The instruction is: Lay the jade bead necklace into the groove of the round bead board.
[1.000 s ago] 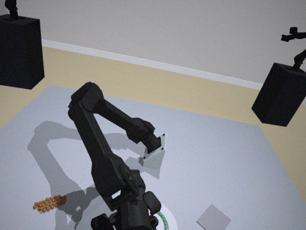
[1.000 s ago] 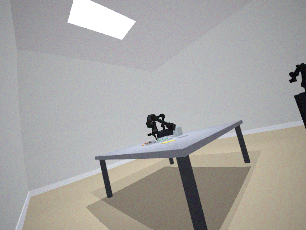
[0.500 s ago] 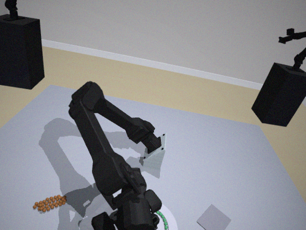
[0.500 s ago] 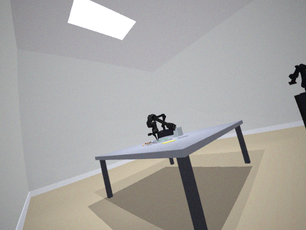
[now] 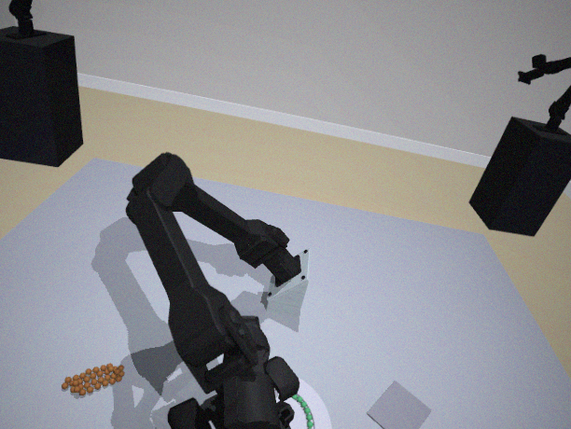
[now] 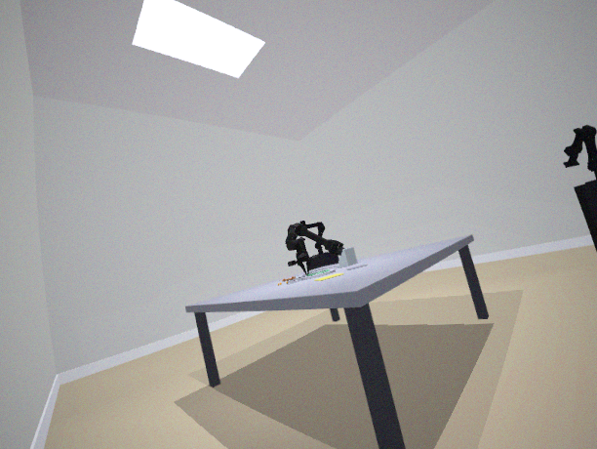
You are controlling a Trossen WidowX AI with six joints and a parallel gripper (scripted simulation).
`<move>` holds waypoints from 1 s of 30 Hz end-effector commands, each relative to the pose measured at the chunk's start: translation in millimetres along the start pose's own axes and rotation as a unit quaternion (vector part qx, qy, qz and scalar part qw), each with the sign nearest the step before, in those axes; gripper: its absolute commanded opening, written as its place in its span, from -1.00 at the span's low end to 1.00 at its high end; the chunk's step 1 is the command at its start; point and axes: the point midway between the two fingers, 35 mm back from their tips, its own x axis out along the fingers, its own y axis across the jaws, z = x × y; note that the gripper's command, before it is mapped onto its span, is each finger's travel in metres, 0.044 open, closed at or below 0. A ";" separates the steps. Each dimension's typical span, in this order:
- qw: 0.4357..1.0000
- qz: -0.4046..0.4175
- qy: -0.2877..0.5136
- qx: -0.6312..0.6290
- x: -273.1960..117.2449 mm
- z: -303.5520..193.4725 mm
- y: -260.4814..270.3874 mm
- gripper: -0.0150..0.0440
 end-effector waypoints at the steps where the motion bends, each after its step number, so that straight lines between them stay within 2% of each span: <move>1: 1.000 0.000 -0.001 0.000 -0.8 0.3 0.0 -0.22; 15: 1.000 0.001 0.002 -0.003 -1.8 -1.0 0.7 1.00; 30: 1.000 -0.002 0.000 -0.003 -7.3 -1.0 0.8 1.00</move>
